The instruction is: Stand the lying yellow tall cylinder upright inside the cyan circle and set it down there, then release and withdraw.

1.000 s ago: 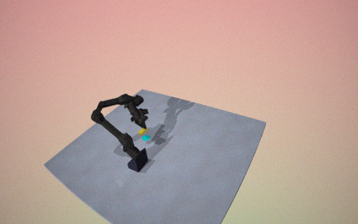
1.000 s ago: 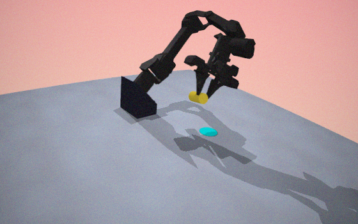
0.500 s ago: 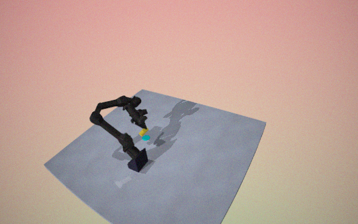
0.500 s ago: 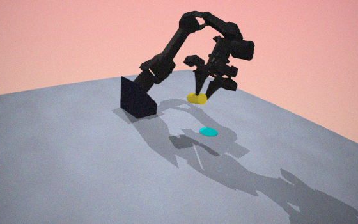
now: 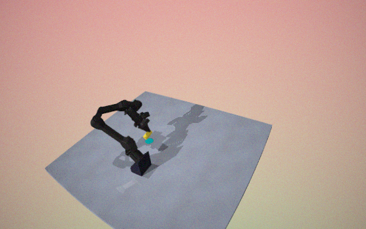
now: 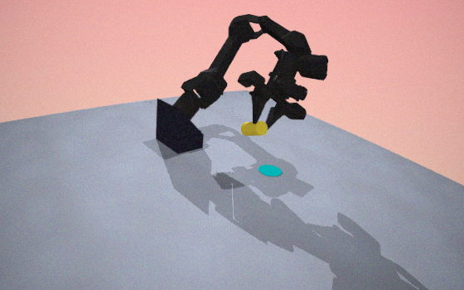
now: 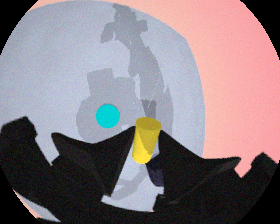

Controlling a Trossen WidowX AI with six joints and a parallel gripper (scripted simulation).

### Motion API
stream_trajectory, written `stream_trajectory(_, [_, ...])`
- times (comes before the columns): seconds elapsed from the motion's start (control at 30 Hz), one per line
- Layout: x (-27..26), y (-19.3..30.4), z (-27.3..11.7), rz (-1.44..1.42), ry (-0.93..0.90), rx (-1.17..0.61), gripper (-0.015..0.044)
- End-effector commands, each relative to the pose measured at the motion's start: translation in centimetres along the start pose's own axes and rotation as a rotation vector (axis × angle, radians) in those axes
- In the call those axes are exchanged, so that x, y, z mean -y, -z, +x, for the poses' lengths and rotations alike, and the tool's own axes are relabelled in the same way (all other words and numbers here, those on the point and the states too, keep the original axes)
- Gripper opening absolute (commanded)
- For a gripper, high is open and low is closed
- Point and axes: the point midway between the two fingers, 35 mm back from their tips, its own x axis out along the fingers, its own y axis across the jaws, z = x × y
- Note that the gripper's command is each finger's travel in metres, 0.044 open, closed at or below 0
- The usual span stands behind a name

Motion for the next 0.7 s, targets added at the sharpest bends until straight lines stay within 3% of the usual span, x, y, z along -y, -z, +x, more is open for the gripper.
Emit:
stream_trajectory(0.0, [0.14,0.13,-0.01,0.006,0.012,0.031,0.0105])
stream_trajectory(0.67, [0.14,0.05,0.07,0.018,0.054,0.152,0.0105])
